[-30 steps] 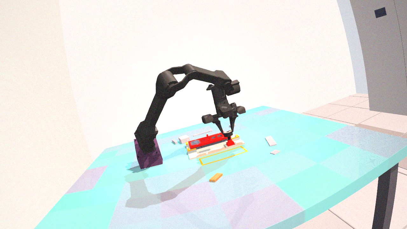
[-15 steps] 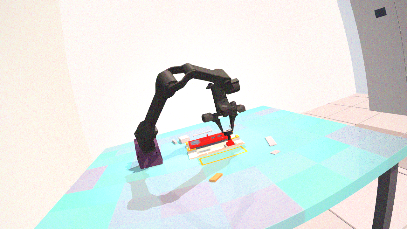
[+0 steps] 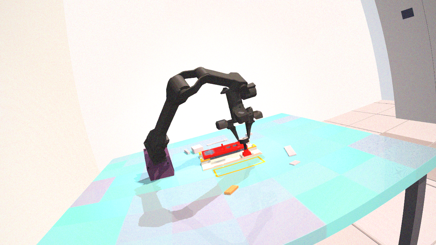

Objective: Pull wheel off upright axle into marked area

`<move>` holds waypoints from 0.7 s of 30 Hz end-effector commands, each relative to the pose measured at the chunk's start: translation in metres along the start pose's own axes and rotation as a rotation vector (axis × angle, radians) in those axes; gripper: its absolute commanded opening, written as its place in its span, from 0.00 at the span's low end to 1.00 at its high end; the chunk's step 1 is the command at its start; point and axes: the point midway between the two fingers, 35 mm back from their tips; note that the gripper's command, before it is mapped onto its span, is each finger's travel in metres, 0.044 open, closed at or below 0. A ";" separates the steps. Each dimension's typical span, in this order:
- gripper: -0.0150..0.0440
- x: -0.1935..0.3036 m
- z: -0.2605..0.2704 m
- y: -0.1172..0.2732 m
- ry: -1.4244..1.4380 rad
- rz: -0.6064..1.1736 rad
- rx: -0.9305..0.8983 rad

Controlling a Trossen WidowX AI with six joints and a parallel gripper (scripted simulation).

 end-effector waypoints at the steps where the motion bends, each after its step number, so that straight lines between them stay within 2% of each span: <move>1: 0.25 0.000 0.000 0.002 -0.005 0.003 0.002; 13: 0.25 0.000 0.000 0.008 -0.004 0.003 0.002; 21: 0.25 0.000 0.000 0.037 -0.004 0.004 0.002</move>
Point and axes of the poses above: the point midway between the two fingers, 35 mm back from their tips, its own y axis back along the fingers, its own z axis across the jaws, x = y × z, and after that the axes turned 10 degrees about y, right-handed
